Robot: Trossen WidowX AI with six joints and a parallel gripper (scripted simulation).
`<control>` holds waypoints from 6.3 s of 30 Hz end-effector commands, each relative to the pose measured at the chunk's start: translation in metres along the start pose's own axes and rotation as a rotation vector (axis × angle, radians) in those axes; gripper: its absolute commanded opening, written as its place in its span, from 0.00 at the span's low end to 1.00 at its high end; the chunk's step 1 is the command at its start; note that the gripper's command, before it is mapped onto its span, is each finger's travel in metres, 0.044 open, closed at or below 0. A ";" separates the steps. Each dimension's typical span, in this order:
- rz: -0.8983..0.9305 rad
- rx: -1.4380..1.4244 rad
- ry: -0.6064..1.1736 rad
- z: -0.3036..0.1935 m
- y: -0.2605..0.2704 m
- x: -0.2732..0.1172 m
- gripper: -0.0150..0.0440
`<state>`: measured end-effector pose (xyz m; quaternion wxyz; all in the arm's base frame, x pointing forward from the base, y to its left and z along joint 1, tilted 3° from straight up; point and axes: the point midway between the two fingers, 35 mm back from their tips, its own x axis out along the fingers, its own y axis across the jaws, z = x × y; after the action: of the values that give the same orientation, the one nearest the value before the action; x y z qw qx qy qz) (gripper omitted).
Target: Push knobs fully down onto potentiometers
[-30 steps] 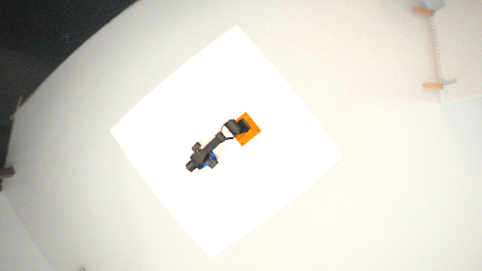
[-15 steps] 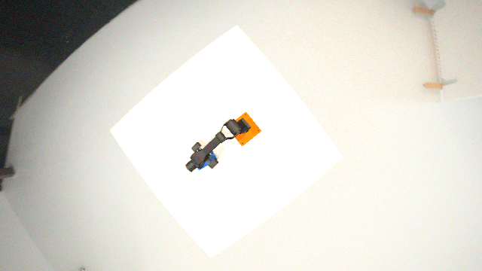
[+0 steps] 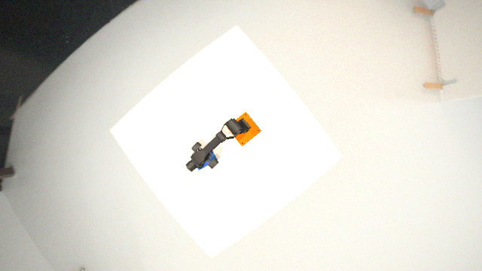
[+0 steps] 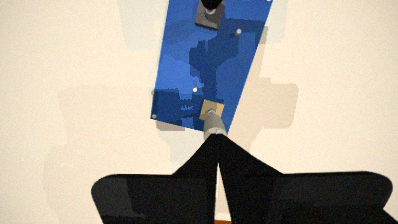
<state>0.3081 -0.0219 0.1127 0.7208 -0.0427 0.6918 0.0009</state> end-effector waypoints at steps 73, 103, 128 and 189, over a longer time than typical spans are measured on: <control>0.003 -0.003 0.008 0.001 0.000 0.038 0.25; 0.003 -0.003 0.008 0.001 0.000 0.039 0.25; 0.003 -0.003 0.008 0.001 0.000 0.041 0.25; -0.064 -0.262 -0.083 0.022 -0.001 -0.016 0.25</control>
<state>0.3247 -0.0200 0.1258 0.7429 -0.1160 0.6582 0.0380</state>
